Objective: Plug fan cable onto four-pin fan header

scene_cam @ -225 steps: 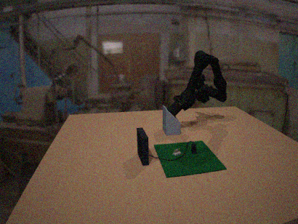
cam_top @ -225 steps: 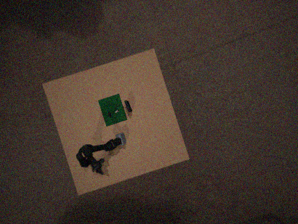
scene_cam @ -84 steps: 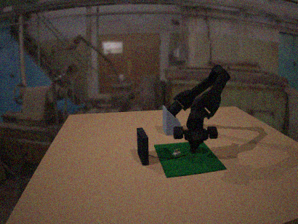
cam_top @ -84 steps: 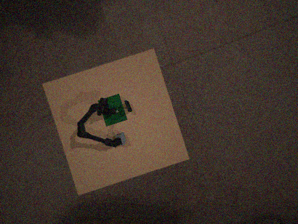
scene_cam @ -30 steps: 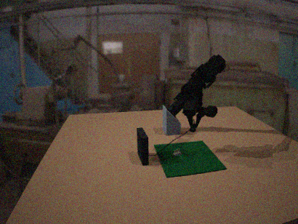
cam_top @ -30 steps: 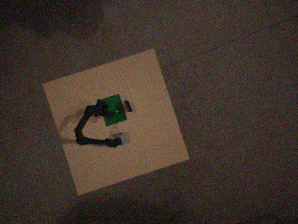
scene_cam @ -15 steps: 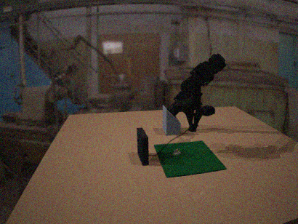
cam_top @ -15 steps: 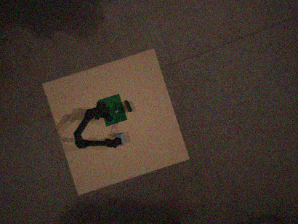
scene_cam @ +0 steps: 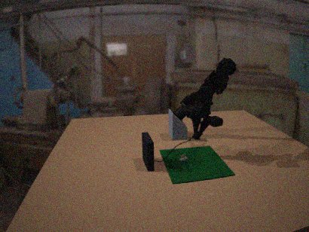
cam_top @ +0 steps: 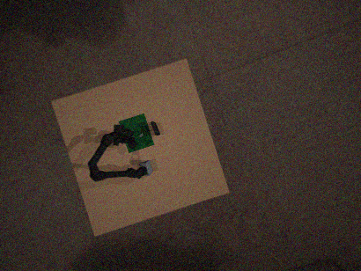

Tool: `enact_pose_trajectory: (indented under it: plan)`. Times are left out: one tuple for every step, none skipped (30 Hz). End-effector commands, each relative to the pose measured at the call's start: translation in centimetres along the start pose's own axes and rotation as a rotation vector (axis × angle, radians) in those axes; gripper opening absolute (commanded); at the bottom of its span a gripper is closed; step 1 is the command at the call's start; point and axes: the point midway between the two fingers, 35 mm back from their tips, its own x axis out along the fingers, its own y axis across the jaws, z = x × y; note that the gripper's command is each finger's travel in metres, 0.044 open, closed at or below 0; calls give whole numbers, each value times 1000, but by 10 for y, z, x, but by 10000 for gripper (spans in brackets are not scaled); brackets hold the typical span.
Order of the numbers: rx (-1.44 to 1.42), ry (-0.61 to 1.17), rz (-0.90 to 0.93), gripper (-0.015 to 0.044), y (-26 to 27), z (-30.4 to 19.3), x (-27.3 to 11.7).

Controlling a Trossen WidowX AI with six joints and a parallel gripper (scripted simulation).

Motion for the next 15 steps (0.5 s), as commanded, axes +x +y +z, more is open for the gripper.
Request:
enact_pose_trajectory:
  plan:
    - [2, -42, -37, 0, -2, -1, 3]
    - [2, -52, -47, 0, -3, -1, 4]
    - [2, -63, -58, 0, -3, -1, 5]
    - [3, -75, -69, 0, -4, -1, 7]
    - [3, -86, -79, 0, -4, -2, 8]
    - [3, -98, -89, 0, -5, -2, 9]
    - [4, -110, -99, 0, -5, -2, 10]
    - [4, -123, -108, 0, -6, -2, 11]
    - [4, -135, -117, 0, -6, -2, 12]
    - [5, -148, -126, 0, -7, -2, 13]
    - [5, -160, -135, 0, -7, -2, 14]
    - [5, -173, -144, 0, -7, -3, 15]
    - [6, -186, -152, 0, -8, -3, 16]
    - [6, -199, -159, 0, -8, -3, 17]
    - [7, -212, -167, 0, -9, -3, 18]
